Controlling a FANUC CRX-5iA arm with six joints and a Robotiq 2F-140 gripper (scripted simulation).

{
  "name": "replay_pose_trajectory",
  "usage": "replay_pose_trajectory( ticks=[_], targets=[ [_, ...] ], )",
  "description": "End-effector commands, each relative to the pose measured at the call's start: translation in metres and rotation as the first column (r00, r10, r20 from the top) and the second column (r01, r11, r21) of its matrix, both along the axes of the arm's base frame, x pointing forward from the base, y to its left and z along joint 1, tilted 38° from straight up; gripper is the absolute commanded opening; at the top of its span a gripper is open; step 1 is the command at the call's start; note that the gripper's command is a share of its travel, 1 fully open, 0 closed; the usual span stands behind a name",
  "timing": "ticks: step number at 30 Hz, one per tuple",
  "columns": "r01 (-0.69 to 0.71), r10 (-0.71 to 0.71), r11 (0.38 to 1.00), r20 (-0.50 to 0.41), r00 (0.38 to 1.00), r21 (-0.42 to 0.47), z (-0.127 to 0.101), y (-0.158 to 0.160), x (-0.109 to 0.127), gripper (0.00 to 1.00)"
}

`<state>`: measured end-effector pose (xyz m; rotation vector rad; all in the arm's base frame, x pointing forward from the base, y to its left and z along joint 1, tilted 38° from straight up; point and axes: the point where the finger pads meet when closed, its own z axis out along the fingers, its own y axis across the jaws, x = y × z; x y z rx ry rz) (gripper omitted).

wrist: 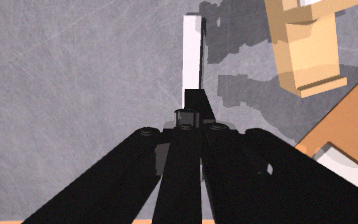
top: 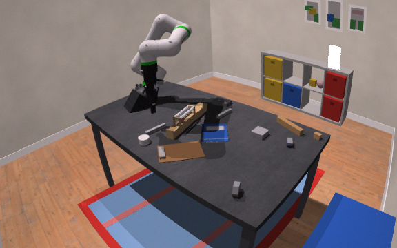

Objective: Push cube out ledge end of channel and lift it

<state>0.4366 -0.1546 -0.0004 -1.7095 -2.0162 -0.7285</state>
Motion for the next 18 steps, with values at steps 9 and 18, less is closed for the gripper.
replay_pose_trajectory(
  ticks=[9,18],
  targets=[
    [-0.003,0.003,1.0,0.004,1.0,-0.002,0.0005,-0.0009,0.0002,0.1],
    [-0.169,0.17,0.985,0.134,0.976,-0.02,0.0006,-0.001,0.0003,0.1]
  ],
)
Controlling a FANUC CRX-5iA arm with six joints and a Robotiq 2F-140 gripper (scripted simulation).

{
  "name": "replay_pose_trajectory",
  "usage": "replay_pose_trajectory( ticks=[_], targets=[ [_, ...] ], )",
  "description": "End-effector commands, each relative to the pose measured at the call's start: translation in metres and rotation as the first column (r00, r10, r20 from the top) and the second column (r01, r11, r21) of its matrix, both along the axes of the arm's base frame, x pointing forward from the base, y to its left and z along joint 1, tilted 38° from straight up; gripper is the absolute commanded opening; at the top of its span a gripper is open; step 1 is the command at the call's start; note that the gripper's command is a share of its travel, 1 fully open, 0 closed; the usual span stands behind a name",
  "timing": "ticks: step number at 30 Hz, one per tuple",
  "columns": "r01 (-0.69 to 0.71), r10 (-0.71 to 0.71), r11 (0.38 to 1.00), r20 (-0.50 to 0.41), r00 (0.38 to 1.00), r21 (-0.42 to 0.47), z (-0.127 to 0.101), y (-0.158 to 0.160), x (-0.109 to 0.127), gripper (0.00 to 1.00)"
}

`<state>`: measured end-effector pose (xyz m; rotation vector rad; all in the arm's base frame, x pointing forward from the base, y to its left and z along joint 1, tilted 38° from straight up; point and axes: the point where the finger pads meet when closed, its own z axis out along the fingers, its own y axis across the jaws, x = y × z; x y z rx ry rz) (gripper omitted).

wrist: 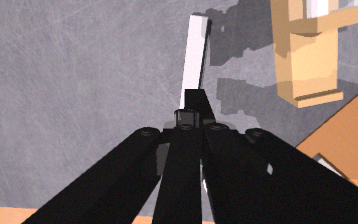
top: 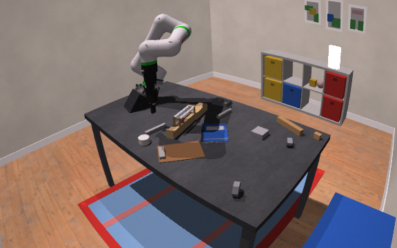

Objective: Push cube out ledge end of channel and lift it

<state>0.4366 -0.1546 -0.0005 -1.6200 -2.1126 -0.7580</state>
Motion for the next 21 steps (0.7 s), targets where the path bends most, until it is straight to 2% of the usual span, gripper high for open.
replay_pose_trajectory(
  ticks=[1,2,5,7,12,17,19,20,21],
  targets=[
    [-0.093,0.094,0.996,0.076,0.993,-0.008,0.0006,-0.001,0.0003,0.1],
    [-0.093,0.094,0.996,0.076,0.993,-0.008,0.0006,-0.001,0.0003,0.1],
    [-0.222,0.224,0.974,0.177,0.958,-0.03,0.0006,-0.001,0.0004,0.1],
    [-0.325,0.328,0.944,0.256,0.909,-0.058,0.0006,-0.001,0.0004,0.1],
    [-0.467,0.476,0.876,0.361,0.802,-0.119,0.0007,-0.0011,0.0006,0.1],
    [-0.593,0.611,0.78,0.451,0.651,-0.2,0.0007,-0.0011,0.0008,0.1],
    [-0.593,0.611,0.78,0.451,0.651,-0.2,0.0007,-0.0011,0.0008,0.1],
    [-0.654,0.676,0.713,0.494,0.547,-0.254,0.0008,-0.0012,0.0009,0.1],
    [-0.669,0.694,0.692,0.504,0.514,-0.27,0.0008,-0.0012,0.0009,0.1]
  ],
)
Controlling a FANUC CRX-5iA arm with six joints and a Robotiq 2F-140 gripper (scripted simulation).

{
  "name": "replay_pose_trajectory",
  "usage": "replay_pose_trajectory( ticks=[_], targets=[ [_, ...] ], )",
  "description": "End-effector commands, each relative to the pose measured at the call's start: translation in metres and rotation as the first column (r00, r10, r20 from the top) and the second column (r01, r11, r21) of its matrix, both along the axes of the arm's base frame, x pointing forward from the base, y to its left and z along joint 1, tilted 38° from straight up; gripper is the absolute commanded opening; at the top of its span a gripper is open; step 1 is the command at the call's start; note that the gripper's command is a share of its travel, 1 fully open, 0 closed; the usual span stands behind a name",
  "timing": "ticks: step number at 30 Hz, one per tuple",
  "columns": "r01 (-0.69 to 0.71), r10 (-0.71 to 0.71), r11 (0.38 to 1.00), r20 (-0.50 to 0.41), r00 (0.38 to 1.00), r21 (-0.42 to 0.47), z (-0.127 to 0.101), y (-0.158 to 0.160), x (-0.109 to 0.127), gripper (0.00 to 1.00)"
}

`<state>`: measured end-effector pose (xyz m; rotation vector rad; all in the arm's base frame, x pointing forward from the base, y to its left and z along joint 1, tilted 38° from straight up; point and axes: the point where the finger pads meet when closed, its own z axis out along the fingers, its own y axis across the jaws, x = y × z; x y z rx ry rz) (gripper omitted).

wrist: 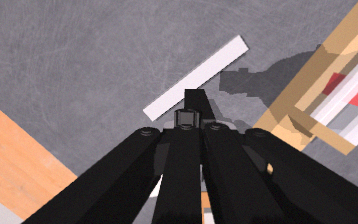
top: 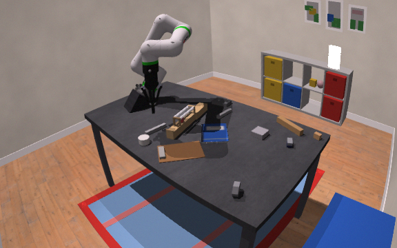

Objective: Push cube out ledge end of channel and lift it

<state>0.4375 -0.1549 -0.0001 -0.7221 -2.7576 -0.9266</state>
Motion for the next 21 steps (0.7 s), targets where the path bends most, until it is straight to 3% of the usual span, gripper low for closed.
replay_pose_trajectory(
  ticks=[1,7,13,15,16,21],
  targets=[
    [-0.215,0.216,0.976,0.172,0.961,-0.021,0.0004,-0.0009,0.0001,0.1],
    [-0.408,0.413,0.909,0.309,0.857,-0.083,0.0005,-0.0009,0.0003,0.1],
    [-0.573,0.586,0.801,0.423,0.691,-0.172,0.0005,-0.001,0.0005,0.1],
    [-0.573,0.586,0.801,0.423,0.691,-0.172,0.0005,-0.001,0.0005,0.1],
    [-0.64,0.656,0.736,0.469,0.592,-0.222,0.0005,-0.001,0.0006,0.1],
    [-0.721,0.745,0.619,0.524,0.414,-0.31,0.0005,-0.001,0.0007,0.1]
  ],
)
